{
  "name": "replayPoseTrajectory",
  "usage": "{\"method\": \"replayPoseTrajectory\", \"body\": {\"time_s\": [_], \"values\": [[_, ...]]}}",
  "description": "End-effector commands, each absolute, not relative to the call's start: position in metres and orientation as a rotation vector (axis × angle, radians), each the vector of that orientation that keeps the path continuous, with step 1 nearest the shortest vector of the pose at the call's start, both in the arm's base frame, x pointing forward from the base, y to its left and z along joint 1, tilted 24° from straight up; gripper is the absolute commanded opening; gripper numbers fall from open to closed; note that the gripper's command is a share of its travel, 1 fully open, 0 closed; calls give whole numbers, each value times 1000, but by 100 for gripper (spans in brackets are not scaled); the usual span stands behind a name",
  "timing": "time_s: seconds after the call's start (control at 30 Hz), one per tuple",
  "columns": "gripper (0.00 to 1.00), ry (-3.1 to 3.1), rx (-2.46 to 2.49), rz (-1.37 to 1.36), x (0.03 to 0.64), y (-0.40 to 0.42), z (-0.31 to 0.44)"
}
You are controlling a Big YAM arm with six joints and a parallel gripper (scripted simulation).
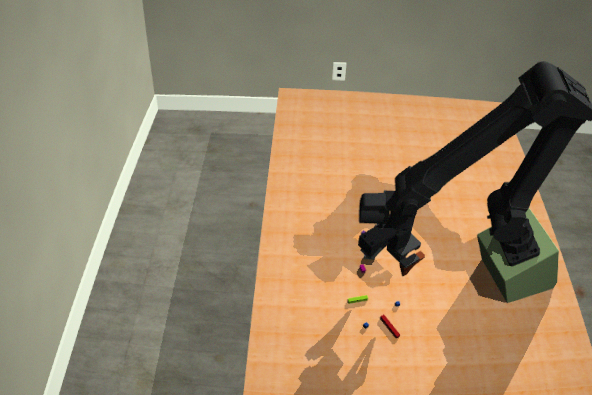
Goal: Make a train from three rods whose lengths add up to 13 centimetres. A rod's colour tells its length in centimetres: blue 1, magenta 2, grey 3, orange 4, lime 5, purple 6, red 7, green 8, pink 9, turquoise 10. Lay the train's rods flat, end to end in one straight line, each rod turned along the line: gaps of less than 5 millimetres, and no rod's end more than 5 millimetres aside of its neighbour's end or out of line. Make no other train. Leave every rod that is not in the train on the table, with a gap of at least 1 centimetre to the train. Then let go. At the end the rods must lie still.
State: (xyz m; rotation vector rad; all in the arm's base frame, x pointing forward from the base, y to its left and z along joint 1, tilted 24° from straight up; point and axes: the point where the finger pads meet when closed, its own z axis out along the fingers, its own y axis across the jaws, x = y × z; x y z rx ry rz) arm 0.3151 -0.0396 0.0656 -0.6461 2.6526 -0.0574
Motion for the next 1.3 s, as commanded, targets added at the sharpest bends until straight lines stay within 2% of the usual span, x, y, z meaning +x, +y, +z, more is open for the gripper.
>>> {"method": "replayPoseTrajectory", "body": {"time_s": [0.0,0.23,1.27], "values": [[100,2598,-747,-89,317,-33,69],[100,2565,-866,-116,315,-22,63],[100,2575,-847,-114,314,-24,63]]}}
